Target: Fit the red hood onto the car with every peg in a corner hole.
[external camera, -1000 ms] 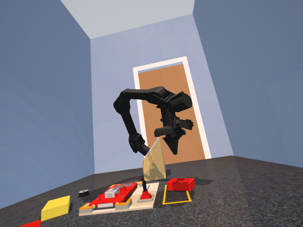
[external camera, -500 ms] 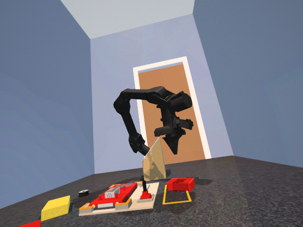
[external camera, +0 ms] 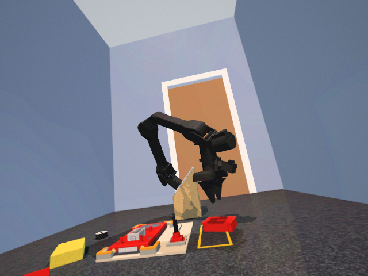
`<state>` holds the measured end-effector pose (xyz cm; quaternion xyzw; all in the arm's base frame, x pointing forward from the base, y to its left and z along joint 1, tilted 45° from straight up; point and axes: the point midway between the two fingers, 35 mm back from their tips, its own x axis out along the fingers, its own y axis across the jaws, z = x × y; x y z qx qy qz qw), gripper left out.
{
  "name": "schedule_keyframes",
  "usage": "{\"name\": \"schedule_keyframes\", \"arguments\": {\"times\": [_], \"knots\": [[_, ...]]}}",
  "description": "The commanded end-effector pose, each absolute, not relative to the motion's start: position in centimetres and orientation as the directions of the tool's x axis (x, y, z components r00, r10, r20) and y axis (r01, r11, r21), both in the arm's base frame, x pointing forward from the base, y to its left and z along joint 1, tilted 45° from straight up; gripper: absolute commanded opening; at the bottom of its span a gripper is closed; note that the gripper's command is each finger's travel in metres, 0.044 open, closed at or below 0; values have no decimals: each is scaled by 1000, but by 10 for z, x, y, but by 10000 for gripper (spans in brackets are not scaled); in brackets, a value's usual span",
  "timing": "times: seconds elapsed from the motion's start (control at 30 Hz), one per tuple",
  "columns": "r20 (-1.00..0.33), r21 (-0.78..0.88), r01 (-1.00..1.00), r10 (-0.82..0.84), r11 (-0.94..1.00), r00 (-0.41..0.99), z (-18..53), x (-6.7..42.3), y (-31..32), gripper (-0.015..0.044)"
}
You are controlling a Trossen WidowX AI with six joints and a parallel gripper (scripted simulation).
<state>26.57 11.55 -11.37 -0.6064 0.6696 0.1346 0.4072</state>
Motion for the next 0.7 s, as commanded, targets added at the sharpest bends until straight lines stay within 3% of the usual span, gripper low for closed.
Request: {"name": "schedule_keyframes", "arguments": {"times": [0.0,0.07,0.67], "knots": [[-714,-319,-918,-697,235,69,-116,262,113,394],[-714,-319,-918,-697,235,69,-117,262,112,440],[-714,-319,-918,-697,235,70,-127,264,103,440]]}}
